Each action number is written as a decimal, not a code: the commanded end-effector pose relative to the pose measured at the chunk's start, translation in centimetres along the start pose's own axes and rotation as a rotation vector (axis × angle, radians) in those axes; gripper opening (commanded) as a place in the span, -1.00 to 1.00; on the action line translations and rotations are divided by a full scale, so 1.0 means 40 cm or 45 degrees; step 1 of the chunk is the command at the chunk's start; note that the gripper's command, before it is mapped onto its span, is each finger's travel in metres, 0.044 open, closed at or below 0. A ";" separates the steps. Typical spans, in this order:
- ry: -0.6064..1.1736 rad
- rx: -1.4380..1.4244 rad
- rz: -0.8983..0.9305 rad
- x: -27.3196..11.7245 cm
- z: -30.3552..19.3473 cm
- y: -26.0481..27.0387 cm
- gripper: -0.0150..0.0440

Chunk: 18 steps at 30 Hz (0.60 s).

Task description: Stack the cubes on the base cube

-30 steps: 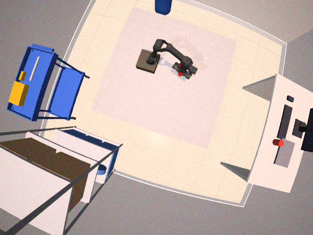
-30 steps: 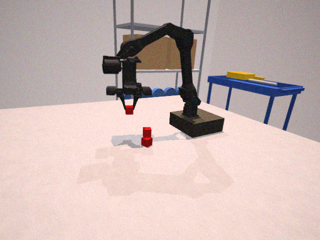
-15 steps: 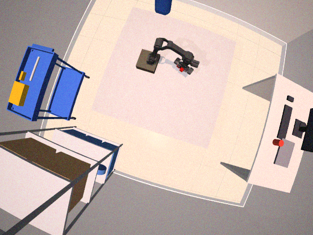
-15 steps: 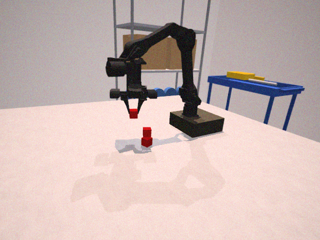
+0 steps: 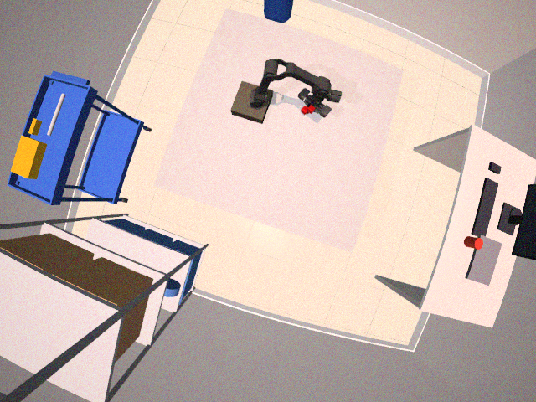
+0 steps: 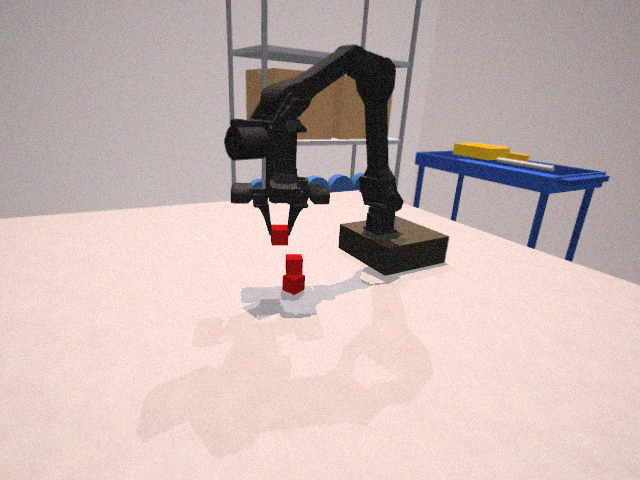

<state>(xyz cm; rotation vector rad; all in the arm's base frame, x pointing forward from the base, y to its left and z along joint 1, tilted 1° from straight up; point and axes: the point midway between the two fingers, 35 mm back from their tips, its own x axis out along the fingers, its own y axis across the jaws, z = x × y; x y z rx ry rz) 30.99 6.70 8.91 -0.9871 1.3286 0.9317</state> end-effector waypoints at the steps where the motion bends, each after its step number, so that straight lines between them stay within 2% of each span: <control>1: -0.011 0.009 0.001 0.000 0.028 0.017 -0.14; 18: -0.019 0.028 0.006 0.014 0.098 0.073 -0.14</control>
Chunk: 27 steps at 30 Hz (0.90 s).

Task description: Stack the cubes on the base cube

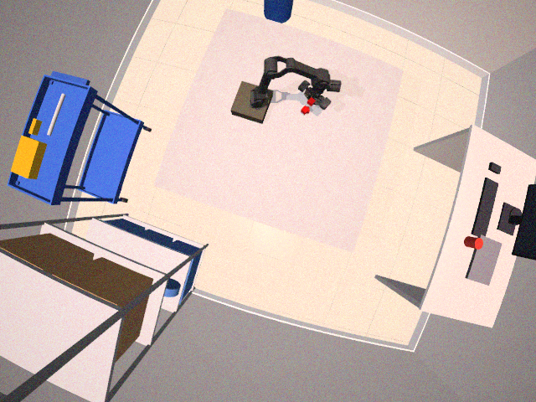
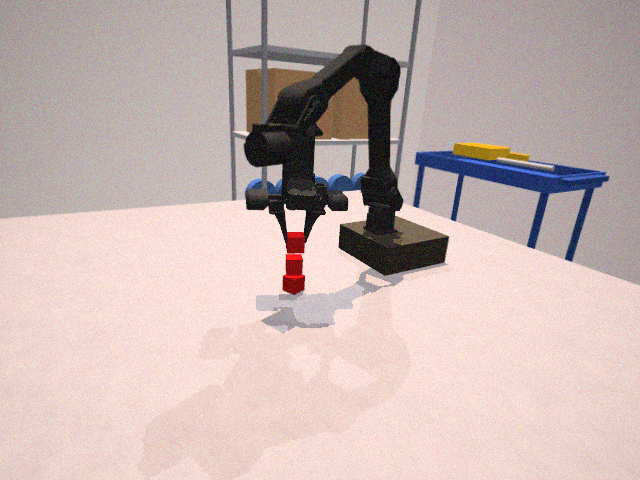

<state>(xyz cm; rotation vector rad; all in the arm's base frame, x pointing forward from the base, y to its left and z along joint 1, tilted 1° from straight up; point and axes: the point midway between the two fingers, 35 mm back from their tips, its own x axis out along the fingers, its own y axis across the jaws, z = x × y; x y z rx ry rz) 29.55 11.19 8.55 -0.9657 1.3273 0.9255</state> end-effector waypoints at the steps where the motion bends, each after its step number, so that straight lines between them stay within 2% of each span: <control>1: -0.005 0.007 0.002 0.016 0.004 0.003 -0.14; 8: -0.005 0.009 0.002 0.069 0.001 0.005 -0.14; 19: -0.005 0.009 0.002 0.075 0.001 0.006 -0.14; 27: -0.005 0.007 0.002 0.130 0.003 0.003 -0.14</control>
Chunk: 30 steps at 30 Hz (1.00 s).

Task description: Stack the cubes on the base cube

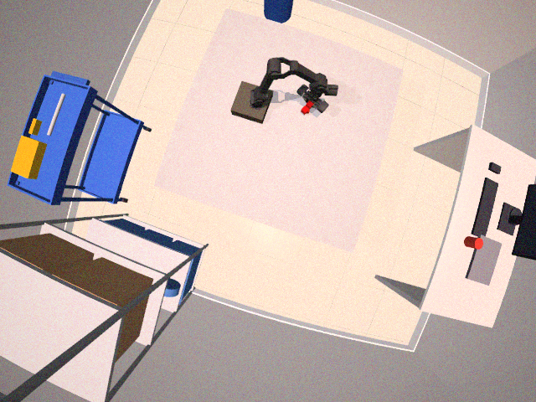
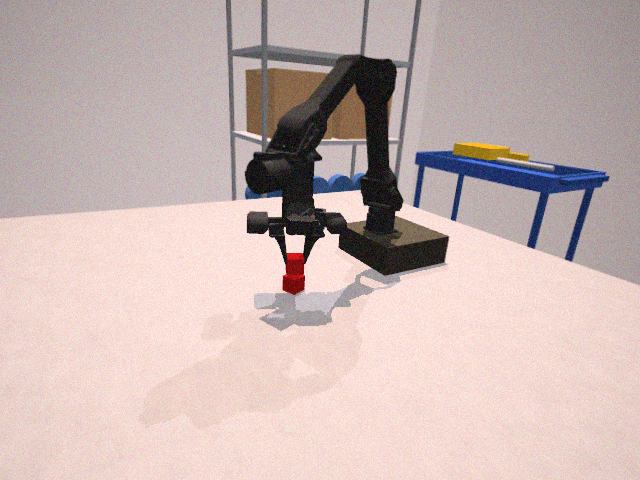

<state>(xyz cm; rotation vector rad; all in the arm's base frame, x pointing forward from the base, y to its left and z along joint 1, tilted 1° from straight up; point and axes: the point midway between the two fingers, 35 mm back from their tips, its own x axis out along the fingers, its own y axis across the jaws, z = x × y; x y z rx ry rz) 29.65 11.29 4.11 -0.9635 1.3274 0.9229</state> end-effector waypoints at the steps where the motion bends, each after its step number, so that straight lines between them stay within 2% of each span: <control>1: -0.004 0.003 0.003 0.026 0.001 0.001 -0.14; 27: -0.004 0.003 0.003 0.041 0.001 0.001 -0.14; 30: -0.004 0.003 0.003 0.041 0.001 0.001 0.13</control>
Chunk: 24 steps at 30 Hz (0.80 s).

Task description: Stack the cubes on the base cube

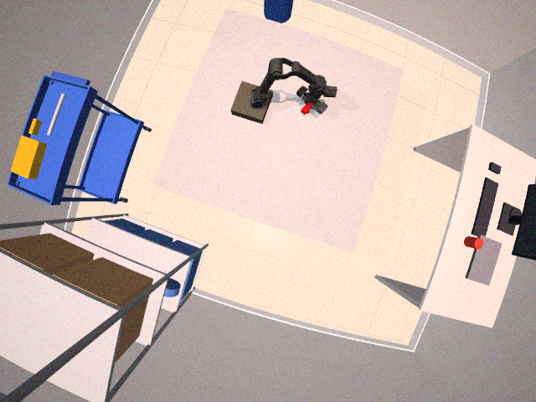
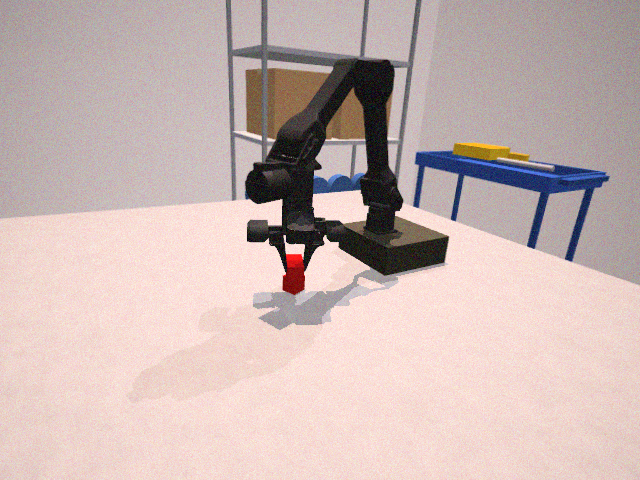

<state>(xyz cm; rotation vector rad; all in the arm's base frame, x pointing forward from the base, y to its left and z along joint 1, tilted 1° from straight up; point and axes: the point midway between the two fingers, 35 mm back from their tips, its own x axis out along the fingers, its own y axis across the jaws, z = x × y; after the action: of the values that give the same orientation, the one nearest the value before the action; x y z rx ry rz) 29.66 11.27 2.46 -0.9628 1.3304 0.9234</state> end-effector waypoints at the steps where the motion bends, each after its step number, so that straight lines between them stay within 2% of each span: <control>1: -0.007 0.002 0.001 0.000 0.002 0.000 0.20; 24: 0.000 0.000 0.000 -0.077 0.000 0.000 0.20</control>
<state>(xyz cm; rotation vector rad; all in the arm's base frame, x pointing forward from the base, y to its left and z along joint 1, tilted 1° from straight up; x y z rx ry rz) 29.45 11.21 4.87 -0.9629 1.3371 0.9264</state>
